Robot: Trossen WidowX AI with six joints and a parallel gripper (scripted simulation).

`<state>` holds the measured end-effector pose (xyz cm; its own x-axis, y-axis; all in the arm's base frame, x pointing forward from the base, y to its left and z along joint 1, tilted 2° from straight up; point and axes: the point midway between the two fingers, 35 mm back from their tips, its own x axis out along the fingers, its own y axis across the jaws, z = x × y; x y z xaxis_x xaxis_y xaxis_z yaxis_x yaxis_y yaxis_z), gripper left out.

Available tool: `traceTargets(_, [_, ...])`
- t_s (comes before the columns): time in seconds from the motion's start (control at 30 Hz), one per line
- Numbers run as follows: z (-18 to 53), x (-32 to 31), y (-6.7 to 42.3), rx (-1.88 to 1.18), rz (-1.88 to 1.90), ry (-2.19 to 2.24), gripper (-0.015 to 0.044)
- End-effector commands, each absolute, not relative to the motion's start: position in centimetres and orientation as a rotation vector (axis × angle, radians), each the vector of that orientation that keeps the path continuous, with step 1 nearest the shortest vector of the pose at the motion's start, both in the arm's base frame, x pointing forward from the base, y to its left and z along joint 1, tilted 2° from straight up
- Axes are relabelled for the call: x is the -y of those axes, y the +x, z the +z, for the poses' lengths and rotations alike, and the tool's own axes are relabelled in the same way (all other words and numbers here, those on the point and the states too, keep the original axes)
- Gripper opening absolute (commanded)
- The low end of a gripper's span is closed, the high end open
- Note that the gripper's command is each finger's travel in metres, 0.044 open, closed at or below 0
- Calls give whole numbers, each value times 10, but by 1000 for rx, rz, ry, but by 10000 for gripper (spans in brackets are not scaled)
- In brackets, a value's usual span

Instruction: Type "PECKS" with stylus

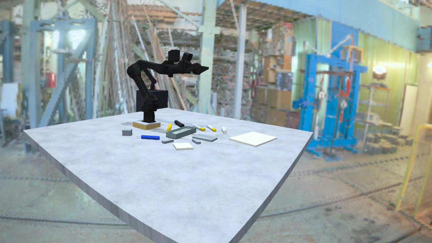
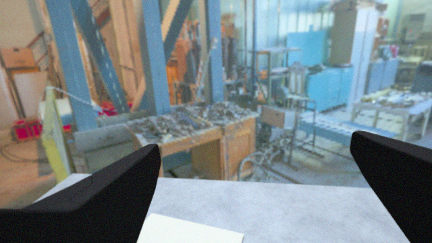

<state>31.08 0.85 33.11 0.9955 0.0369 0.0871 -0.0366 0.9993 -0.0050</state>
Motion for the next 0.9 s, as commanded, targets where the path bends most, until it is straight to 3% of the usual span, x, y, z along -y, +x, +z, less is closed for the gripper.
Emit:
traceTargets(0.0, [329, -9, 312, 75, 38, -2, 414])
traceTargets(0.27, [214, -26, 341, -470, 75, 47, 204])
traceTargets(0.53, [98, -42, 305, -1120, 63, 63, 0])
traceTargets(0.7, [54, -46, 258, -1527, 19, 43, 0])
traceTargets(0.87, [53, -46, 256, -1543, 17, 42, 0])
